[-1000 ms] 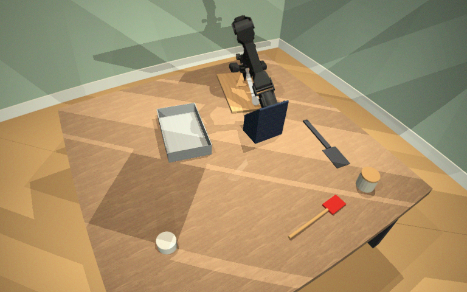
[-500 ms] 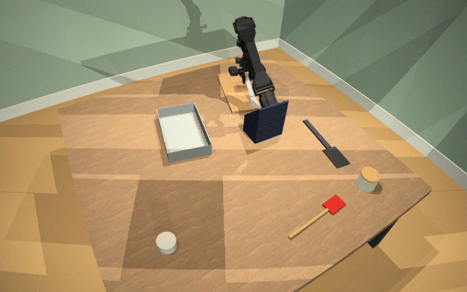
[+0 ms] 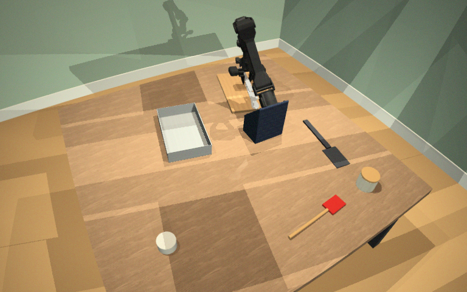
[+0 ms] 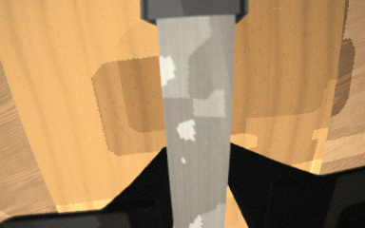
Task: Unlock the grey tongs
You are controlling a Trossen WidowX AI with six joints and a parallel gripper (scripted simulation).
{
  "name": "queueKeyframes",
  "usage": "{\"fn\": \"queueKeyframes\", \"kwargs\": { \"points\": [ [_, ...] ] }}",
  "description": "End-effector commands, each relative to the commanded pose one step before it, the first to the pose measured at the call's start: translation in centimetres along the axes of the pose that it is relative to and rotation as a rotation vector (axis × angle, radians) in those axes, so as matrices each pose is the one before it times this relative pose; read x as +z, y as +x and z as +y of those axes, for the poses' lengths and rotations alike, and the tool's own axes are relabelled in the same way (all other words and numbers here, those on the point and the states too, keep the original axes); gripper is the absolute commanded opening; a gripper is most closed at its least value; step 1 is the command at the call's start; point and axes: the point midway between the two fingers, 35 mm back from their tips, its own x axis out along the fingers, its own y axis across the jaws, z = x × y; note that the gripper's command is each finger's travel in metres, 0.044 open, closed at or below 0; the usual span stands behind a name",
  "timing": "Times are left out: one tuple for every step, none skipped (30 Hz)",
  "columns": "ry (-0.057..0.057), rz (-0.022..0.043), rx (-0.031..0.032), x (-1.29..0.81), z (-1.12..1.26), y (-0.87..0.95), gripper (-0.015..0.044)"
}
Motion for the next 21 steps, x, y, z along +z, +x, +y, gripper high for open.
{"fn": "queueKeyframes", "kwargs": {
  "points": [
    [-0.0003, 0.00022, 0.00085, -0.007, 0.022, -0.026, 0.0244],
    [0.0000, 0.00000, 0.00000, 0.000, 0.000, 0.000, 0.0270],
    [0.0000, 0.00000, 0.00000, 0.000, 0.000, 0.000, 0.0296],
    [0.0000, 0.00000, 0.00000, 0.000, 0.000, 0.000, 0.0323],
    [0.0000, 0.00000, 0.00000, 0.000, 0.000, 0.000, 0.0349],
    [0.0000, 0.00000, 0.00000, 0.000, 0.000, 0.000, 0.0375],
    [0.0000, 0.00000, 0.00000, 0.000, 0.000, 0.000, 0.0401],
    [0.0000, 0.00000, 0.00000, 0.000, 0.000, 0.000, 0.0427],
    [0.0000, 0.00000, 0.00000, 0.000, 0.000, 0.000, 0.0440],
    [0.0000, 0.00000, 0.00000, 0.000, 0.000, 0.000, 0.0440],
    [0.0000, 0.00000, 0.00000, 0.000, 0.000, 0.000, 0.0440],
    [0.0000, 0.00000, 0.00000, 0.000, 0.000, 0.000, 0.0440],
    [0.0000, -0.00004, -0.00006, 0.163, -0.002, -0.085, 0.0440],
    [-0.0001, -0.00008, -0.00011, 0.311, -0.005, -0.163, 0.0440],
    [-0.0001, -0.00012, -0.00017, 0.460, -0.007, -0.245, 0.0440],
    [-0.0001, -0.00016, -0.00022, 0.609, -0.009, -0.331, 0.0440],
    [-0.0001, -0.00019, -0.00026, 0.715, -0.010, -0.399, 0.0440],
    [-0.0001, -0.00021, -0.00030, 0.804, -0.011, -0.463, 0.0440],
    [-0.0001, -0.00022, -0.00032, 0.843, -0.011, -0.502, 0.0440],
    [-0.0001, -0.00022, -0.00032, 0.838, -0.010, -0.517, 0.0440],
    [-0.0001, -0.00022, -0.00032, 0.817, -0.009, -0.523, 0.0440]
  ]
}}
